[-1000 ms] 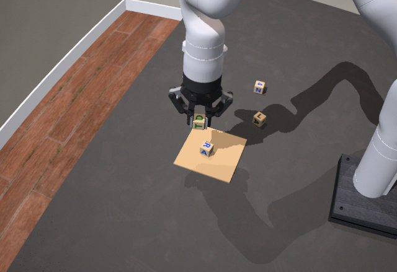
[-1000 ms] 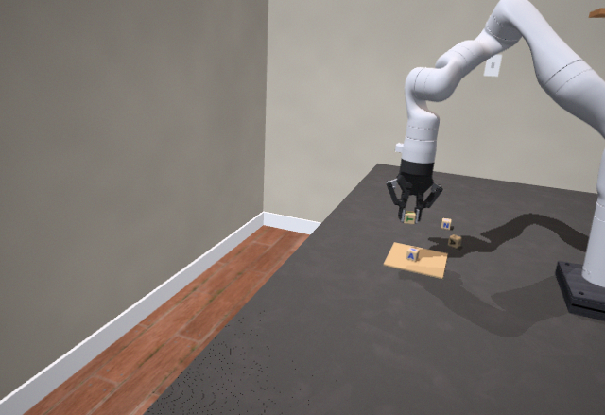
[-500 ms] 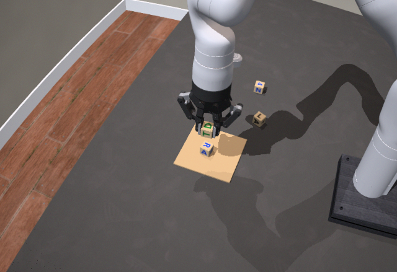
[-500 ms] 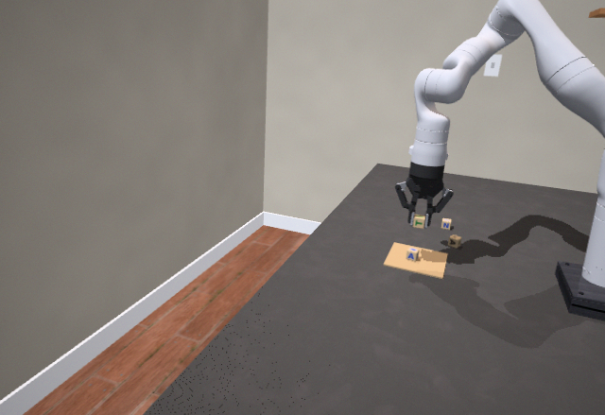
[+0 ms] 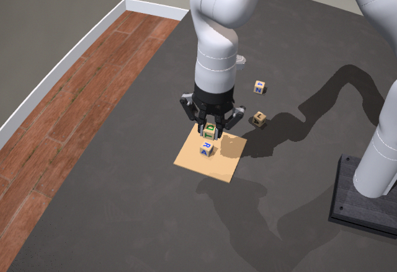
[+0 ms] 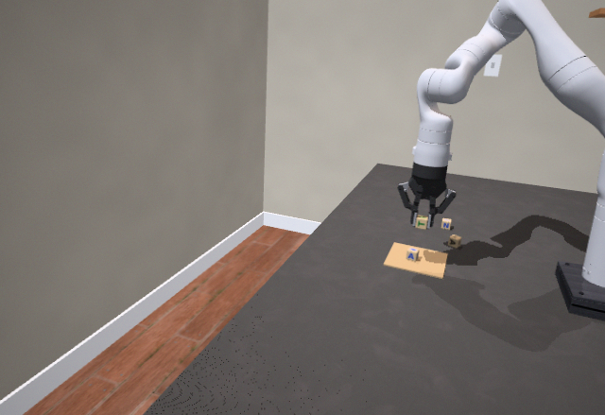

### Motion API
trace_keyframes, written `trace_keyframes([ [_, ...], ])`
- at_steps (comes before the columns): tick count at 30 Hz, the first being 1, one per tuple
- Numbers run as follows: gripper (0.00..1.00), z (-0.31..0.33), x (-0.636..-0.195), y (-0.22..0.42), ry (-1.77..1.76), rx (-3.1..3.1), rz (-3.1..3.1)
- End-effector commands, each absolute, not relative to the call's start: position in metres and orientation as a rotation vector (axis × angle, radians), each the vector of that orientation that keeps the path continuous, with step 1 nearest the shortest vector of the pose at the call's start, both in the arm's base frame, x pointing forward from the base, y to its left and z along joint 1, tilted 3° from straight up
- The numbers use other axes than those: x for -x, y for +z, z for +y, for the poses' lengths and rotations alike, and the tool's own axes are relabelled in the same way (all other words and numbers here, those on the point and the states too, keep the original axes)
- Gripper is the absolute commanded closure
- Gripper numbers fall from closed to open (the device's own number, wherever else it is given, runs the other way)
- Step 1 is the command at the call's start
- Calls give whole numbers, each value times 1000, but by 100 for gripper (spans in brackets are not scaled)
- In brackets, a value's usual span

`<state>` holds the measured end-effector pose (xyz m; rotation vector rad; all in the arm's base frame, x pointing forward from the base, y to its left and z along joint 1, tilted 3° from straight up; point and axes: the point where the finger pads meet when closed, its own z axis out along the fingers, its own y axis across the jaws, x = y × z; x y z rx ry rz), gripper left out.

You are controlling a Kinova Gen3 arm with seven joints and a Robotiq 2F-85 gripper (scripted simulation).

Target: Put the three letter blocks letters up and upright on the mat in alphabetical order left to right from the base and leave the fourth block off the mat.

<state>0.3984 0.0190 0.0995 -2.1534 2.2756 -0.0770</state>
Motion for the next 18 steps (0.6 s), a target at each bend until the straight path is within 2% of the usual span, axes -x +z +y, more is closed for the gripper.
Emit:
trace_keyframes([
  [1, 79, 19, -399, 100, -80, 2153, 2274],
  [18, 79, 19, -399, 97, -81, 2154, 2274],
])
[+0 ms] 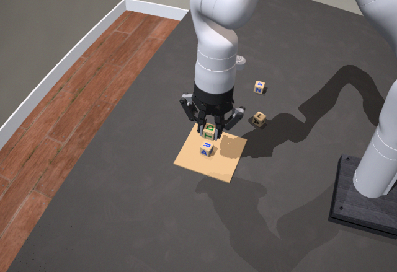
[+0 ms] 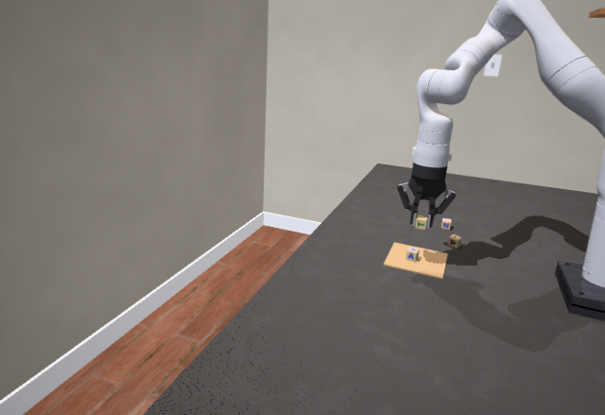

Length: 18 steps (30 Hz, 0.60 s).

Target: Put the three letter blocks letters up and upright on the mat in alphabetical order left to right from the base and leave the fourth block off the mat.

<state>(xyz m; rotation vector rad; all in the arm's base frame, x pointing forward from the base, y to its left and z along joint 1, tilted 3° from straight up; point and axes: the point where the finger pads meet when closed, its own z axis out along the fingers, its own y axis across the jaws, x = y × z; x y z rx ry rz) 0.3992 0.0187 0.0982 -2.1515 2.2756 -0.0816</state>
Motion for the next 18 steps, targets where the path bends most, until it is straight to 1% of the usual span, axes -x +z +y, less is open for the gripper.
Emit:
trace_keyframes([
  [1, 79, 19, -399, 95, -81, 2154, 2274],
  [7, 79, 19, -399, 82, -81, 2154, 2274],
  [18, 79, 18, -401, 30, -81, 2154, 2274],
])
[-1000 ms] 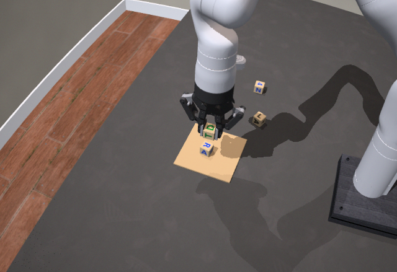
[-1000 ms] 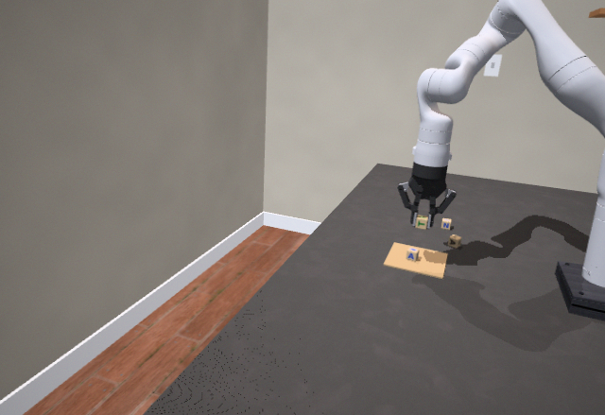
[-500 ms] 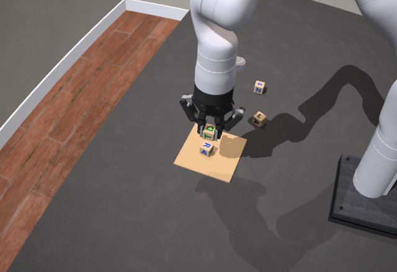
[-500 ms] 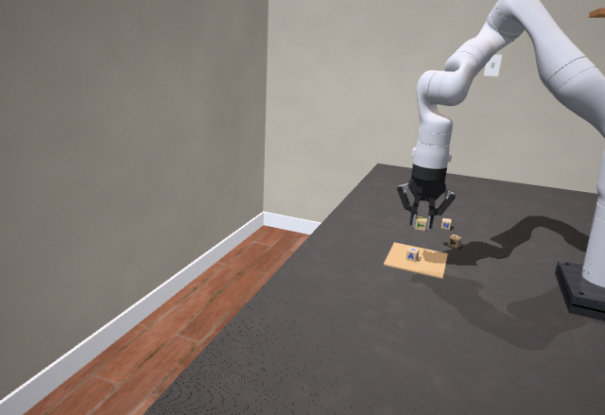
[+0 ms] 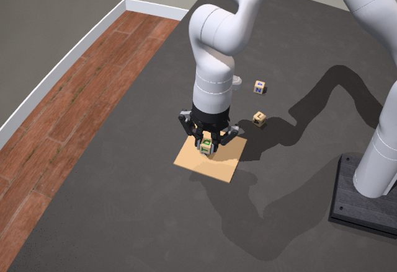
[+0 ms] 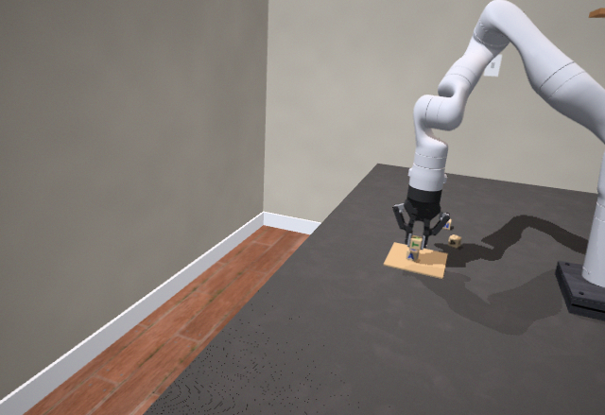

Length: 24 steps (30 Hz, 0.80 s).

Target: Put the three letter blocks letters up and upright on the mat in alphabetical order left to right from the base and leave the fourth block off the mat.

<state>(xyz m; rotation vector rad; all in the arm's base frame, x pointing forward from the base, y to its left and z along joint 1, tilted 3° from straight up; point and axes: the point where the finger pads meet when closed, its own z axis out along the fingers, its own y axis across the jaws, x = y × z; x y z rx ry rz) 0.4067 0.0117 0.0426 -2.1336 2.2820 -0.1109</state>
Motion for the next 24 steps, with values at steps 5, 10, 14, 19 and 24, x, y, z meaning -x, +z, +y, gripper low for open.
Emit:
trace_keyframes([
  [5, 79, 18, -402, 19, -81, 2154, 2274],
  [10, 79, 18, -402, 6, -81, 2154, 2274],
  [14, 79, 18, -402, 3, -81, 2154, 2274],
  [19, 79, 18, -402, 3, -81, 2154, 2274],
  [24, 79, 18, -402, 3, -81, 2154, 2274],
])
